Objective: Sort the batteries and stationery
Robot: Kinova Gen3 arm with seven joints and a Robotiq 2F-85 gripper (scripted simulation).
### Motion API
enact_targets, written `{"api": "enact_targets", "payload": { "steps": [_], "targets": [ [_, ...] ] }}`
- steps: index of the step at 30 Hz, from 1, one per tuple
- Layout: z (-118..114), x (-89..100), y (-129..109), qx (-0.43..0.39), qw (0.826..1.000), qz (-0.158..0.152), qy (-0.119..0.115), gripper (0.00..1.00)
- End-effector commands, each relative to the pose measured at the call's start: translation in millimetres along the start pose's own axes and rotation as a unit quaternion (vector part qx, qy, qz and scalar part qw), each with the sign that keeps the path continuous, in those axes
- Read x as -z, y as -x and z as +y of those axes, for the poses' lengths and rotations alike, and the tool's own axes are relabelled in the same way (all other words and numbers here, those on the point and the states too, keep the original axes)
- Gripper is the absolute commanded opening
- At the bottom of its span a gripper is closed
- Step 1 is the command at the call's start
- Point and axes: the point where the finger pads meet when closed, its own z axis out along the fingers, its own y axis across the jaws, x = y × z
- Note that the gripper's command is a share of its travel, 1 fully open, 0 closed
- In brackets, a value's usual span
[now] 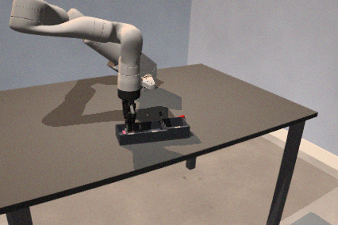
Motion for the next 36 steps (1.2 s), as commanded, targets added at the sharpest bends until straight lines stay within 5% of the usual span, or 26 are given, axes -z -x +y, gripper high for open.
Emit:
{"api": "enact_targets", "payload": {
  "steps": [1,15,36],
  "targets": [
    [0.5,0.8,-0.3,0.000,1.000,0.000,0.001,0.30],
    [0.5,0.8,-0.3,0.000,1.000,0.000,0.001,0.30],
    [0.4,26.0,-0.4,0.000,1.000,0.000,0.001,0.30]
  ]
}}
